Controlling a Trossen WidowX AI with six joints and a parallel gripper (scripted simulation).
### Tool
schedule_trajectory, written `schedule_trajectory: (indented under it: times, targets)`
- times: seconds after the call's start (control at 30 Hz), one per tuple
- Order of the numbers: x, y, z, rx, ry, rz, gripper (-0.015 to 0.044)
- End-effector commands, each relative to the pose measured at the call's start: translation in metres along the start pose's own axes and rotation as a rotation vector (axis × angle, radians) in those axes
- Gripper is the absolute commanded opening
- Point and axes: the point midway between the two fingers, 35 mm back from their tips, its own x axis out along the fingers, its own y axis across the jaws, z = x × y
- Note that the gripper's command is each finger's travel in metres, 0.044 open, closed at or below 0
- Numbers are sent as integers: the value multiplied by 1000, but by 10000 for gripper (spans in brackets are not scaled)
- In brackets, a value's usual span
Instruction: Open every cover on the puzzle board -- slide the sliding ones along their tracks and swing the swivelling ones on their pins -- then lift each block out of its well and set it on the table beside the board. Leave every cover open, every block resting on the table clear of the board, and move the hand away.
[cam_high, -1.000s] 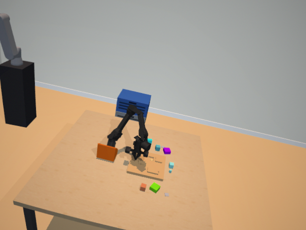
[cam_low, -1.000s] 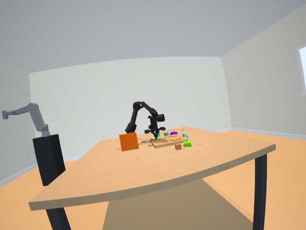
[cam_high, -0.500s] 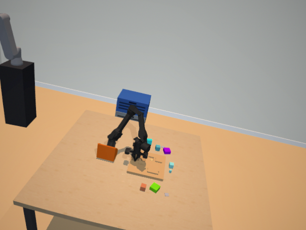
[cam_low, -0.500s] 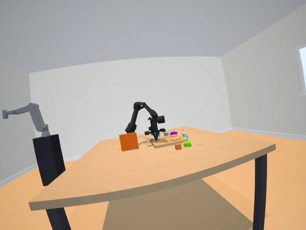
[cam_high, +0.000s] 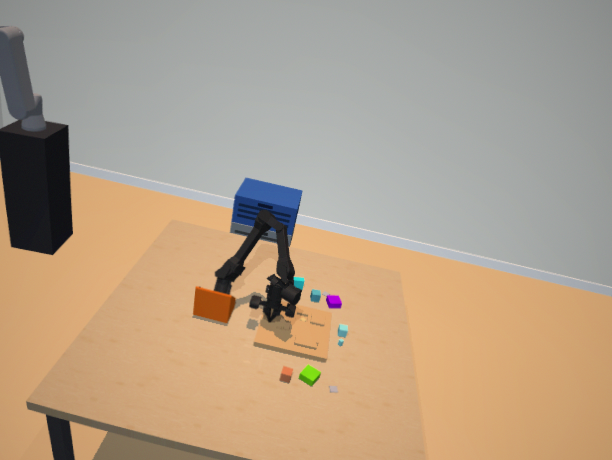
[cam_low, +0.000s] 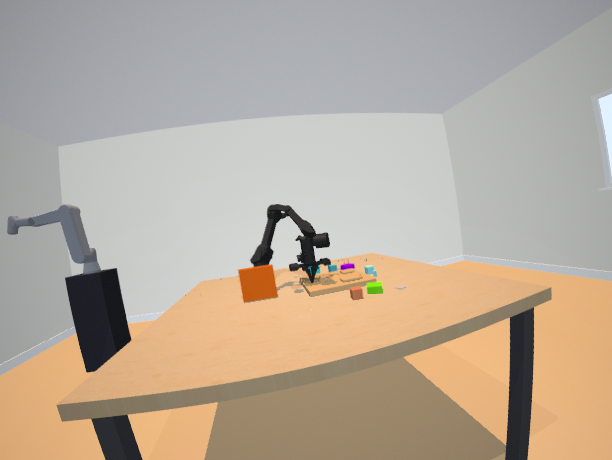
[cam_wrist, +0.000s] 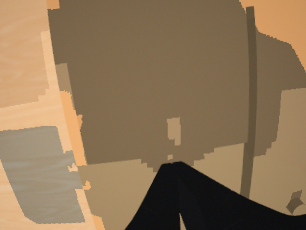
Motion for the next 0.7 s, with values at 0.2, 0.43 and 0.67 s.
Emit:
schedule_trajectory:
  times: [0.2,0.43,0.67]
  targets:
    - [0,-1,12,2,-1,0,0]
    - [0,-2,18,2,0,0,0]
    - [0,-2,25,2,1,0,0]
